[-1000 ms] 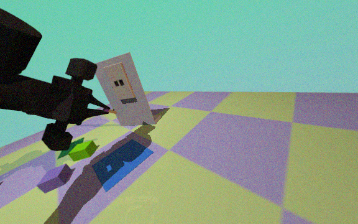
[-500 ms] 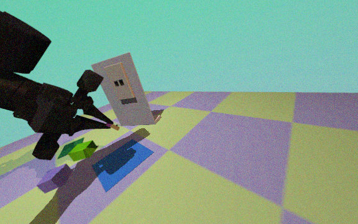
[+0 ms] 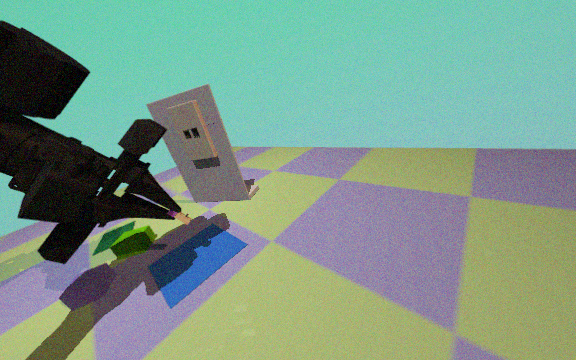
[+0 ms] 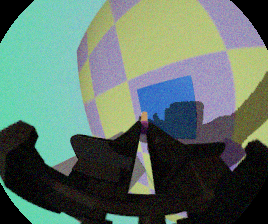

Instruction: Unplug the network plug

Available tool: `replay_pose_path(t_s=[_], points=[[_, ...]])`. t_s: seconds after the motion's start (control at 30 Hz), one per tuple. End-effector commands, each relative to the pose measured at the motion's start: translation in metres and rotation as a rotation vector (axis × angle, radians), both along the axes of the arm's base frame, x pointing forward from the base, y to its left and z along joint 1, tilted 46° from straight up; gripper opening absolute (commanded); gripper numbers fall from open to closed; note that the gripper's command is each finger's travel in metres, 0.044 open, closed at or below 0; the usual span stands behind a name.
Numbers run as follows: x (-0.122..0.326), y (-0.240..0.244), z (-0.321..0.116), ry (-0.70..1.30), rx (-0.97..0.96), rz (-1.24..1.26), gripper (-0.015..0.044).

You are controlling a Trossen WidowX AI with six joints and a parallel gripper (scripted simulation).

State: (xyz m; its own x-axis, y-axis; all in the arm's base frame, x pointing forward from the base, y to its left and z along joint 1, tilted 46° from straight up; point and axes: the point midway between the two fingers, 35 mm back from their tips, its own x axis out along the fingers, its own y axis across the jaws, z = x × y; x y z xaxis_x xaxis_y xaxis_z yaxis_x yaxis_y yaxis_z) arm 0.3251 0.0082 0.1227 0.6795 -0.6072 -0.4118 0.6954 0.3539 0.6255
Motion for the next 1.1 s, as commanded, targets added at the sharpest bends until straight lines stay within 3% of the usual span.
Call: replay_pose_path(t_s=[0.0, 1.07], points=[[0.001, -0.003, -0.003, -0.002, -0.002, -0.008, 0.0], [0.008, -0.035, -0.034, -0.001, 0.0, -0.007, 0.0]])
